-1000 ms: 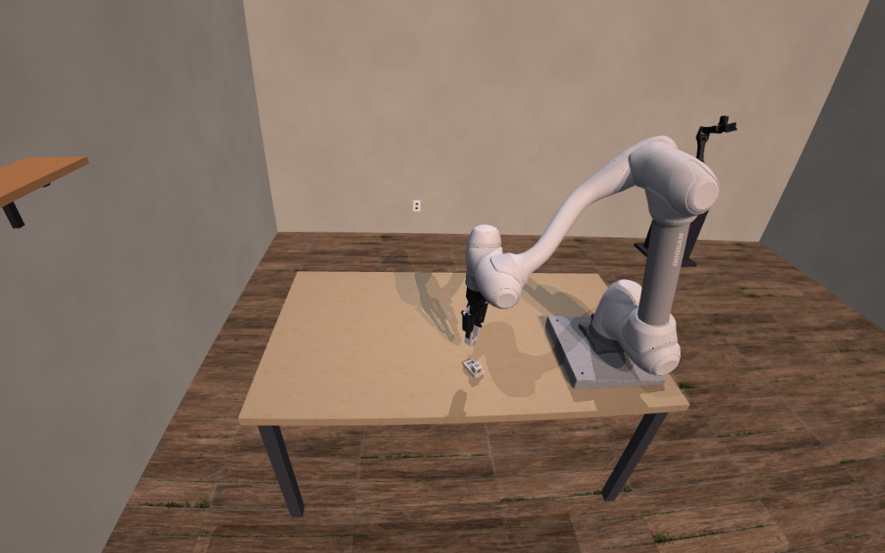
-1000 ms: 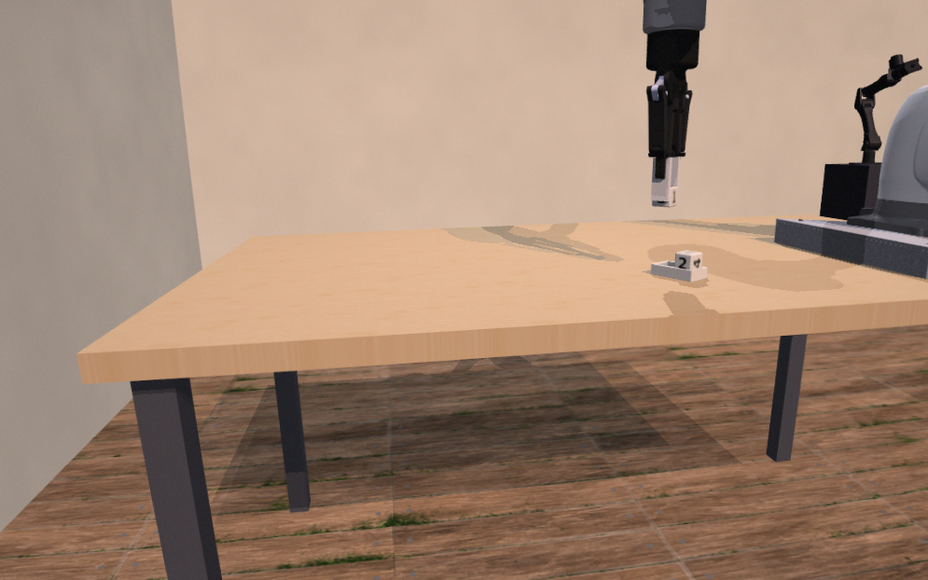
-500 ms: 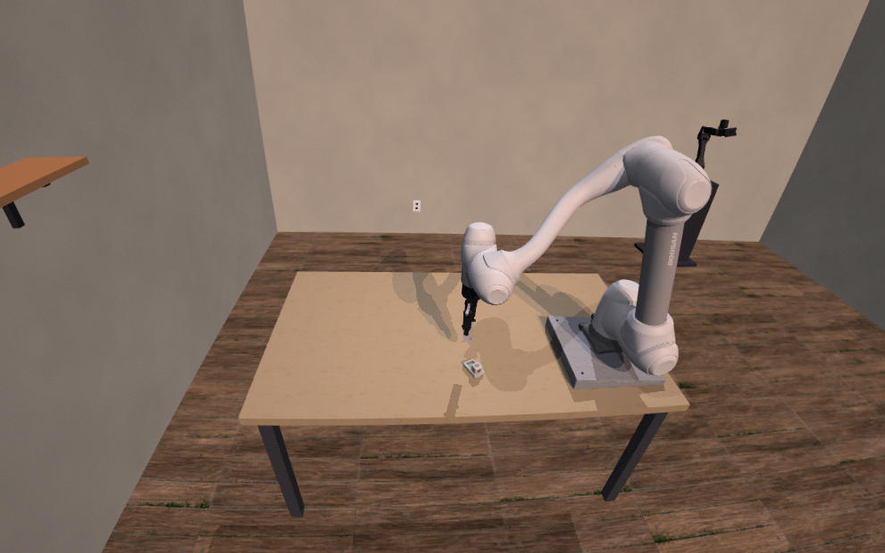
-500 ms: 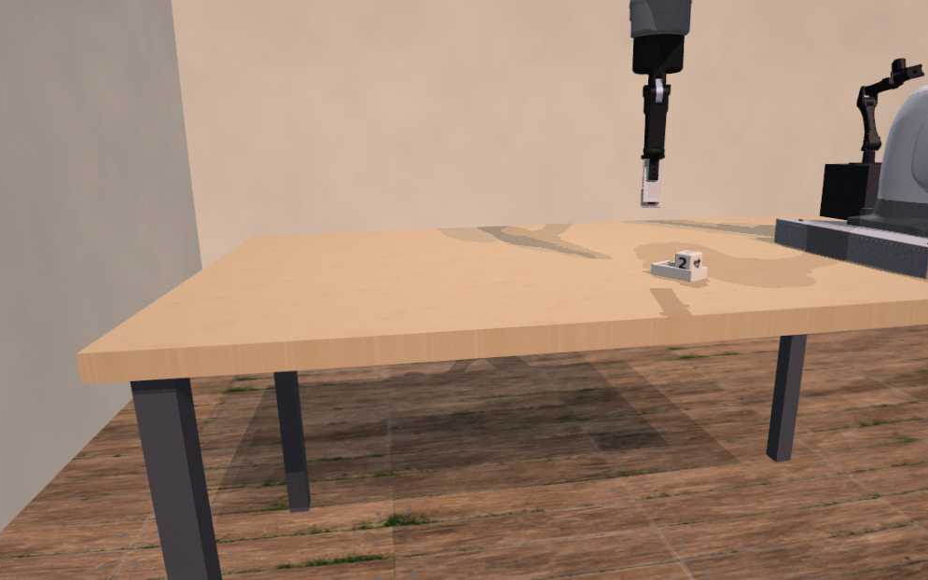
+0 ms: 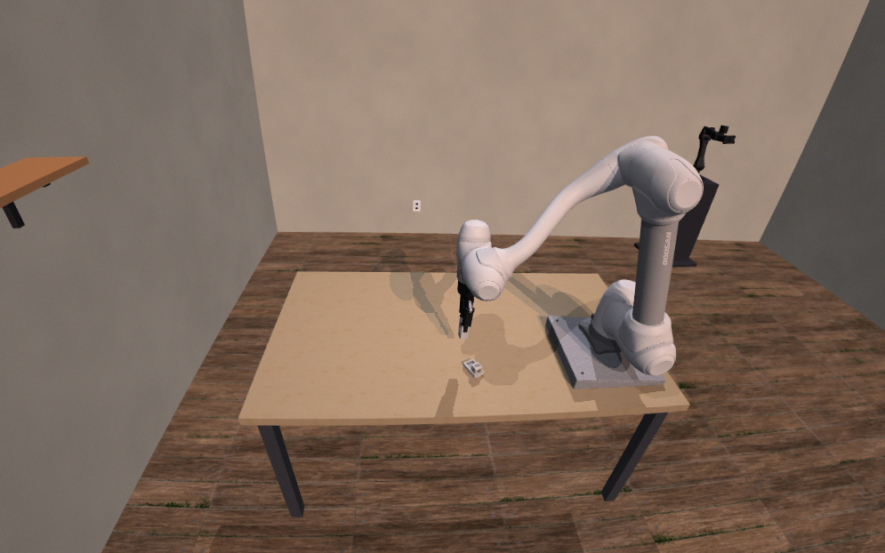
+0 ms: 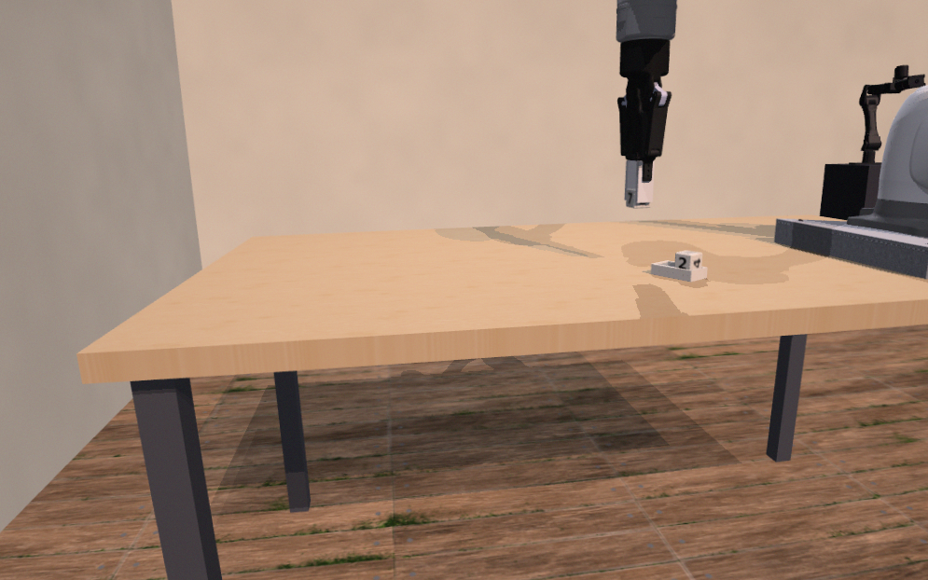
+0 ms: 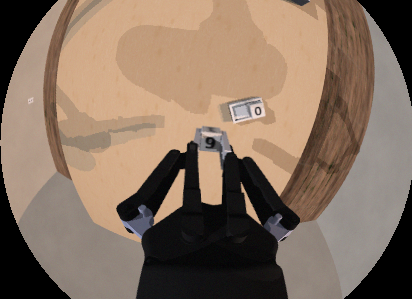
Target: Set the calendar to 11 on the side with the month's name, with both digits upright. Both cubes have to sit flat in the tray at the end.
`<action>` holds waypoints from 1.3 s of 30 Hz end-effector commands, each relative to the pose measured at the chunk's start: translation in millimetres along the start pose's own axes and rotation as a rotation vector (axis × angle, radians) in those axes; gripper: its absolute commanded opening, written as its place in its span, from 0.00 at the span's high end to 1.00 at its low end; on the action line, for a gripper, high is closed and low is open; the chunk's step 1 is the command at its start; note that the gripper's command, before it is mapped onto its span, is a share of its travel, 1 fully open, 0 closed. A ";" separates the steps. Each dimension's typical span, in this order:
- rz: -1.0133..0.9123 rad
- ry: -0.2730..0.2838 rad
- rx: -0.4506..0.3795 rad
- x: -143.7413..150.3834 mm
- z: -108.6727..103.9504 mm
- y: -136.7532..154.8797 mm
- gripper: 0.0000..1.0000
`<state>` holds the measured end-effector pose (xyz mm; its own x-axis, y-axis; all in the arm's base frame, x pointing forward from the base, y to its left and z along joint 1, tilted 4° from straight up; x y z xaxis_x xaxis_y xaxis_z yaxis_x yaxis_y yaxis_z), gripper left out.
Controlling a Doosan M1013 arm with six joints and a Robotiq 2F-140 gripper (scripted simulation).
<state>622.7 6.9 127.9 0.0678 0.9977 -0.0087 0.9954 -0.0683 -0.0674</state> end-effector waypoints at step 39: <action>-0.401 0.013 -0.001 -21.3 33.9 9.3 0.76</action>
<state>628.6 -15.2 105.7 -0.3247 0.9453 0.0308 0.9432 0.3261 -0.0635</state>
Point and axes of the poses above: the point where the finger pads meet when closed, its own z axis out along the fingers, its own x axis across the jaws, y = z × x, the point moved 6 cm from there along -z, back along the fingers, and after that the axes turned 4 degrees about z, right-handed, at the moved point
